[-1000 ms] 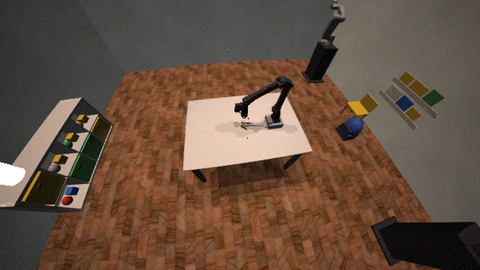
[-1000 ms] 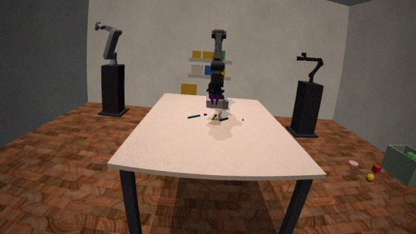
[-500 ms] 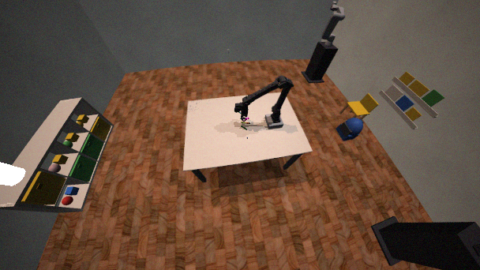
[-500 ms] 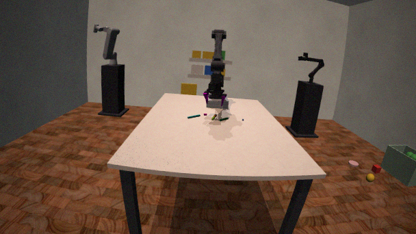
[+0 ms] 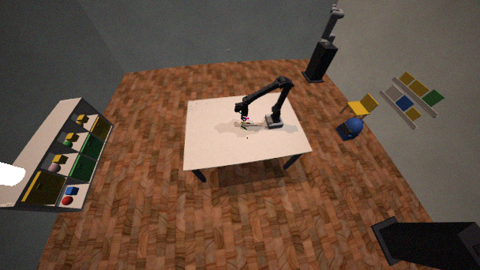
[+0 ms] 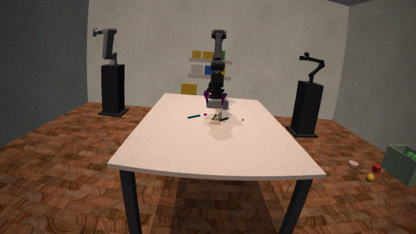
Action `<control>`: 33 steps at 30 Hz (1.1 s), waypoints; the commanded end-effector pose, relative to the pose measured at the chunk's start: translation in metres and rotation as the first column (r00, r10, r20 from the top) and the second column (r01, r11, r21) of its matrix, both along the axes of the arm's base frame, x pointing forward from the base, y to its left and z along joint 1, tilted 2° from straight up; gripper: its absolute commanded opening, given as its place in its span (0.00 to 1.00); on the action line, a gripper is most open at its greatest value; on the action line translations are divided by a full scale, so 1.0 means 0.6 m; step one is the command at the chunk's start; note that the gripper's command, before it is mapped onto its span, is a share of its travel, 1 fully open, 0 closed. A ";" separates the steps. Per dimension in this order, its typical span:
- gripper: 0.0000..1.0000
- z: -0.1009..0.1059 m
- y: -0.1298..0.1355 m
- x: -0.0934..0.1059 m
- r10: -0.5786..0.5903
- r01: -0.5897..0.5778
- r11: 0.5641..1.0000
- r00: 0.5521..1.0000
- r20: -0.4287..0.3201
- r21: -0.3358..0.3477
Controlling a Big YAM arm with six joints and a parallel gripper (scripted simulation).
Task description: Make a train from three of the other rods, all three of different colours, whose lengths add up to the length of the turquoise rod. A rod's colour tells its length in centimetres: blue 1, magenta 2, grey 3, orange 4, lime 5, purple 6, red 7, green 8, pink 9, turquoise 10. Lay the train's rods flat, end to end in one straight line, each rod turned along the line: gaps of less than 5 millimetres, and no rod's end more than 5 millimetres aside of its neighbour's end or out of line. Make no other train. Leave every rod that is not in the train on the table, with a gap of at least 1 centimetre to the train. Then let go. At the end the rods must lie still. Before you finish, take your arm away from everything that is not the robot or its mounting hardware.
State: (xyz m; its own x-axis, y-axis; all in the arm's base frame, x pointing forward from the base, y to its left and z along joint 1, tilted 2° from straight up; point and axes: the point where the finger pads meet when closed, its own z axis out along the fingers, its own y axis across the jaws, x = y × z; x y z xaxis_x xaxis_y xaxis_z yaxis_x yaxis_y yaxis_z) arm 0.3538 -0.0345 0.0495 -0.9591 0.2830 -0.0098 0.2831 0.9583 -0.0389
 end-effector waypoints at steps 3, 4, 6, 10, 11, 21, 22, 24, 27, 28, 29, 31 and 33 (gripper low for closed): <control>1.00 0.083 0.006 0.045 0.002 -0.001 1.000 0.996 0.087 -0.007; 1.00 0.093 0.007 0.045 0.002 -0.002 1.000 0.996 0.087 -0.007; 1.00 0.093 0.007 0.045 0.002 -0.002 1.000 0.996 0.087 -0.007; 1.00 0.135 0.009 0.042 0.002 -0.001 1.000 0.996 0.089 -0.007; 1.00 0.146 0.009 0.042 0.002 -0.002 1.000 0.996 0.090 -0.007; 1.00 0.182 0.012 0.020 0.003 -0.003 1.000 0.999 0.044 -0.004; 1.00 0.182 0.012 0.020 0.003 -0.003 1.000 0.999 0.044 -0.004; 1.00 0.163 0.011 0.010 0.000 0.000 1.000 1.000 0.011 -0.002; 1.00 0.167 0.010 0.017 0.000 0.000 1.000 1.000 0.026 -0.003; 1.00 0.167 0.010 0.017 0.000 0.000 1.000 1.000 0.026 -0.003; 1.00 0.167 0.010 0.017 0.000 0.000 1.000 1.000 0.026 -0.003; 1.00 0.167 0.010 0.017 0.000 0.000 1.000 1.000 0.026 -0.003; 1.00 0.167 0.010 0.017 0.000 0.000 1.000 1.000 0.026 -0.003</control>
State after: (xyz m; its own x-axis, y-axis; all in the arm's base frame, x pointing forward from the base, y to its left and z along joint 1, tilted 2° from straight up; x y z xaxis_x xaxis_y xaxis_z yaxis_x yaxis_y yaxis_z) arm 0.3565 -0.0310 0.1458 -0.9589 0.2826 -0.0262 0.2834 0.9584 -0.0353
